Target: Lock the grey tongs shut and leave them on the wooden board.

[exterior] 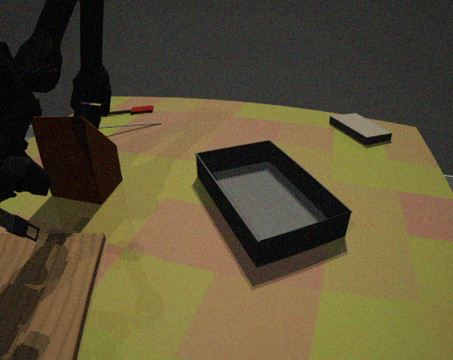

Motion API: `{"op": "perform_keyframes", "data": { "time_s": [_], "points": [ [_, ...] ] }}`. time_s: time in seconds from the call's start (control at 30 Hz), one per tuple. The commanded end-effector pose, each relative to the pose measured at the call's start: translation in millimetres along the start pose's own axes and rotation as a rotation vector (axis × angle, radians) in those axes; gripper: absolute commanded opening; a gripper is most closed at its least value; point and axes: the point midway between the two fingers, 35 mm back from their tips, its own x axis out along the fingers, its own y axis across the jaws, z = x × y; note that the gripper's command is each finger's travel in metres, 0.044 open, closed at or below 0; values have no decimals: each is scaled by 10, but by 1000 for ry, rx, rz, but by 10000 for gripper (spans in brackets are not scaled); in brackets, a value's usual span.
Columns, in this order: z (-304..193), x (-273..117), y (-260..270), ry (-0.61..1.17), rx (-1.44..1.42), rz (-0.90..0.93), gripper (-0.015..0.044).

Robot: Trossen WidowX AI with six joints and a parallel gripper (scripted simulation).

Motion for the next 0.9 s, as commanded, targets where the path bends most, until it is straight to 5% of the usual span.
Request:
{"op": "perform_keyframes", "data": {
  "time_s": [0.0,0.87],
  "points": [
    [-28,16,6,-3,2,7,-150],
    [-198,356,-3,-300,-7,28,-150]
  ]
}}
